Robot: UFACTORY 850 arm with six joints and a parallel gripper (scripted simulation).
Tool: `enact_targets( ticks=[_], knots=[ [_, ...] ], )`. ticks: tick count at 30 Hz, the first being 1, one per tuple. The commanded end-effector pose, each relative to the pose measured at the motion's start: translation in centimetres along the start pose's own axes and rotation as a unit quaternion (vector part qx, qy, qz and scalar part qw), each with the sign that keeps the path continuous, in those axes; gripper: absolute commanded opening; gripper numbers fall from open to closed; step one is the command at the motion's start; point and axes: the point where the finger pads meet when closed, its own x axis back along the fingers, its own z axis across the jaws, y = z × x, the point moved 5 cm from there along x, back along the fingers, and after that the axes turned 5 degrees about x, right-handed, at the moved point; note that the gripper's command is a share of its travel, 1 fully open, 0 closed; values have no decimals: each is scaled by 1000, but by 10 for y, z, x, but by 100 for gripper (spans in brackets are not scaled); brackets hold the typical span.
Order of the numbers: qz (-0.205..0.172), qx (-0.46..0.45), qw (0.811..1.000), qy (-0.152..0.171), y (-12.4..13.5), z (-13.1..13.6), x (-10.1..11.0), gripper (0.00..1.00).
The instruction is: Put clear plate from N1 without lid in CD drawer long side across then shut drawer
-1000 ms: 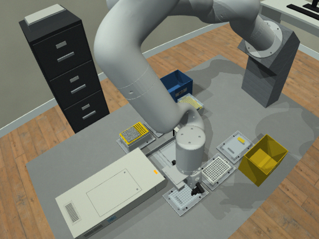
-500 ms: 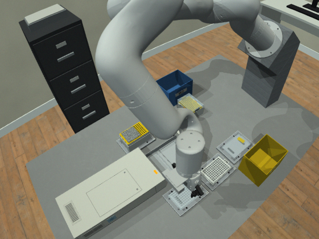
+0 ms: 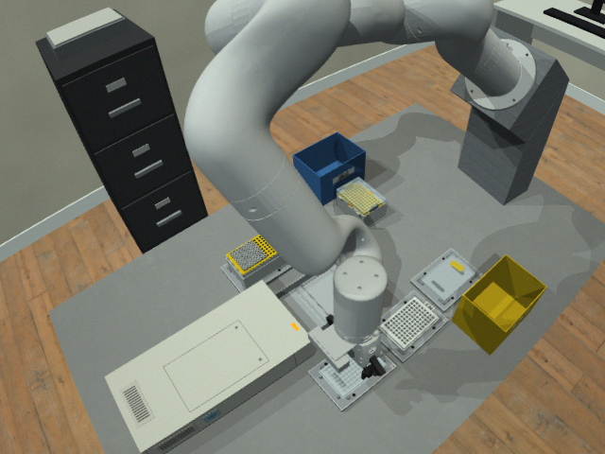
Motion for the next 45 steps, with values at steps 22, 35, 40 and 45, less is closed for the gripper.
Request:
enact_targets(
  ticks=[22, 35, 40, 45],
  knots=[
    [1, 0, 1000, 0, -1, 0, -25, 100],
    [1, 0, 1000, 0, -1, 0, -30, 100],
    [1, 0, 1000, 0, -1, 0, -33, 100],
    [1, 0, 1000, 0, -1, 0, -35, 100]
  ],
)
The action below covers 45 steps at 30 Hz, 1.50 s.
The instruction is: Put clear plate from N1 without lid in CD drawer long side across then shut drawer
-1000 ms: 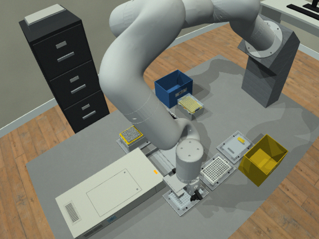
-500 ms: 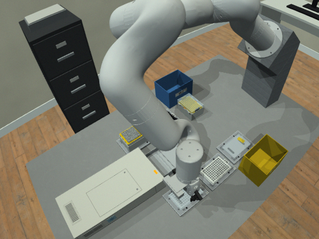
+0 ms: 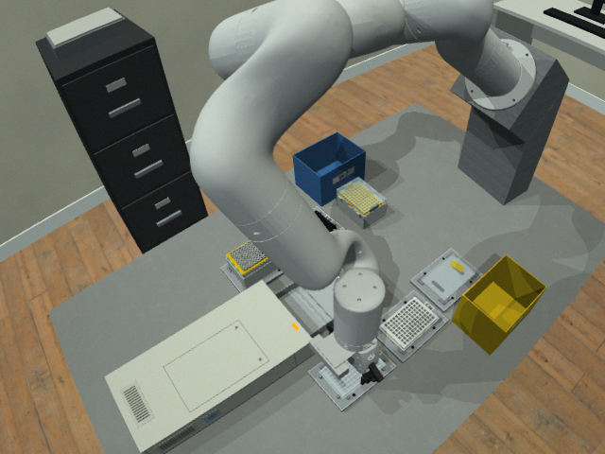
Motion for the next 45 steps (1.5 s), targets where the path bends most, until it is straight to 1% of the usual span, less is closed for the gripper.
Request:
enact_targets(
  ticks=[1, 14, 34, 35, 45],
  knots=[
    [1, 0, 1000, 0, -1, 0, -2, 100],
    [1, 0, 1000, 0, -1, 0, -11, 100],
    [1, 0, 1000, 0, -1, 0, -11, 100],
    [1, 0, 1000, 0, -1, 0, -11, 0],
    [1, 0, 1000, 0, -1, 0, -10, 0]
  ],
)
